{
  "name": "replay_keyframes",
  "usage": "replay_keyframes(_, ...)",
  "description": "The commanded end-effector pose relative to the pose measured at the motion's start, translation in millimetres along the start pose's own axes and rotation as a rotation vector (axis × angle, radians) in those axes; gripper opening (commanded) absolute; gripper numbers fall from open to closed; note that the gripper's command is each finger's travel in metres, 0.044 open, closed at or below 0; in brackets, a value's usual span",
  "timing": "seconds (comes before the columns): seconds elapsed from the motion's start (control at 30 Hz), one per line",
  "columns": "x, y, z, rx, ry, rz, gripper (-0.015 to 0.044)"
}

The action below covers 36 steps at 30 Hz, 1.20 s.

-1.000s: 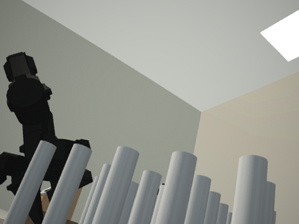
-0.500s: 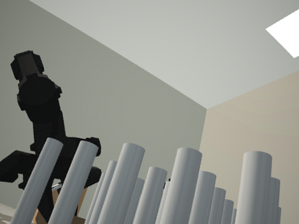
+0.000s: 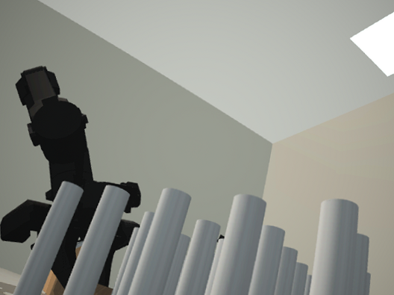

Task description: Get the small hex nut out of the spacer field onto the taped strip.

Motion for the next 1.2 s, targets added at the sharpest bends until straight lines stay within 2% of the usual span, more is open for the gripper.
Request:
replay_keyframes(0.0,-1.8,1.9,-4.7,-0.003,-0.006,0.001,0.0000)
replay_keyframes(1.17,-22.7,0.0,1.0,0.005,0.001,0.000,0.0000)
Point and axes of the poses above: the point midway between the two fingers, 35 mm back from their tips, its own x axis back along the fingers, its own y axis across the jaws, z = x × y, the point moved 7 cm from there along x, back along the fingers, and after that the axes turned 15 degrees about -x, right-handed, at the moved point
